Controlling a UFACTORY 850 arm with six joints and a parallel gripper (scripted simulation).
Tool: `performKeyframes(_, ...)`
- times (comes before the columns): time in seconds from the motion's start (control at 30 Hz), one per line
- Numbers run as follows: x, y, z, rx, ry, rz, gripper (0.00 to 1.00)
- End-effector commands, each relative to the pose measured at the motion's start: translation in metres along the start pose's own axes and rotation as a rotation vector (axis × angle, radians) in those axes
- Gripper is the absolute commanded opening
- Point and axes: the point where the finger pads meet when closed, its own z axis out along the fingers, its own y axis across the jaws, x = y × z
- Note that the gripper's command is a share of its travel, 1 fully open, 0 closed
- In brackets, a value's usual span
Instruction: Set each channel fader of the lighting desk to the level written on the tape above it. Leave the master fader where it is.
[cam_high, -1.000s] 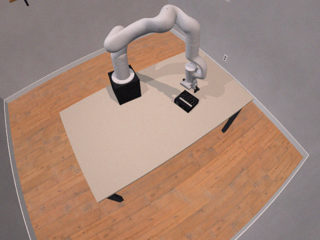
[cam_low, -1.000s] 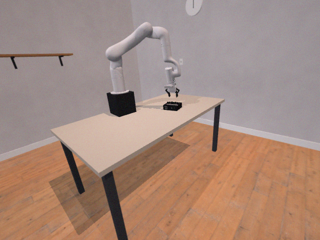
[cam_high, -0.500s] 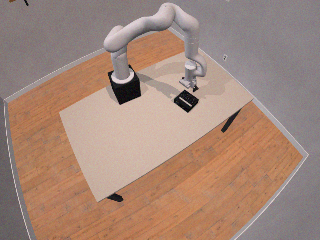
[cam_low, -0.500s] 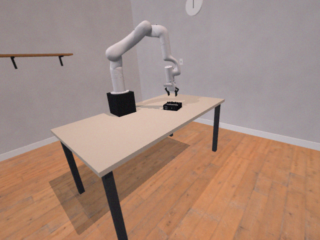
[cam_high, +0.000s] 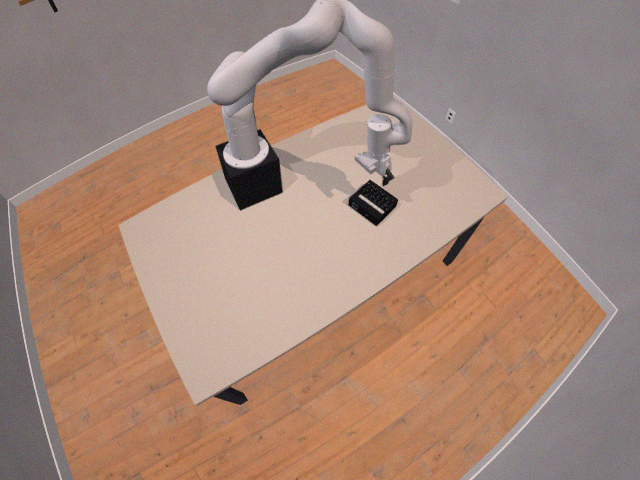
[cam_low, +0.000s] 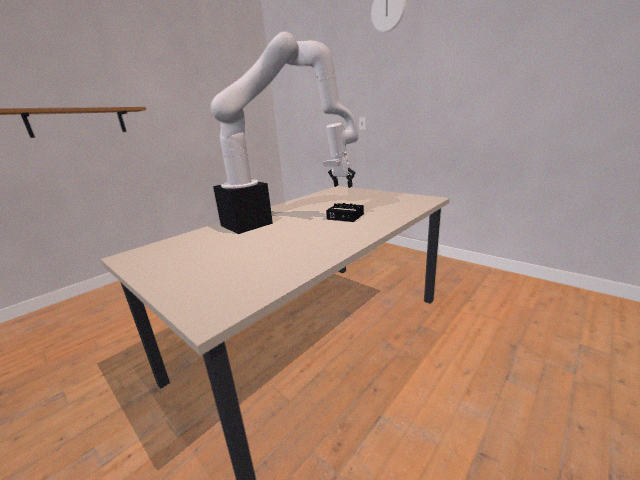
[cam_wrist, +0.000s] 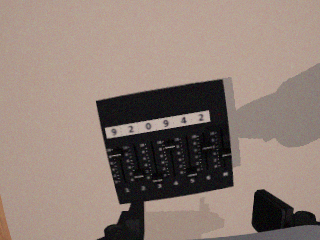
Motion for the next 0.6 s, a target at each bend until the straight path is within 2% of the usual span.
performKeyframes(0.0,0.0095,-0.0105,-0.0135,-0.043,0.122,0.038,1.00)
performKeyframes(0.23,0.0152,-0.0195,-0.0217,-0.012,0.146,0.062,1.00)
performKeyframes(0.57,0.0156,-0.0201,-0.0223,-0.009,0.147,0.064,1.00)
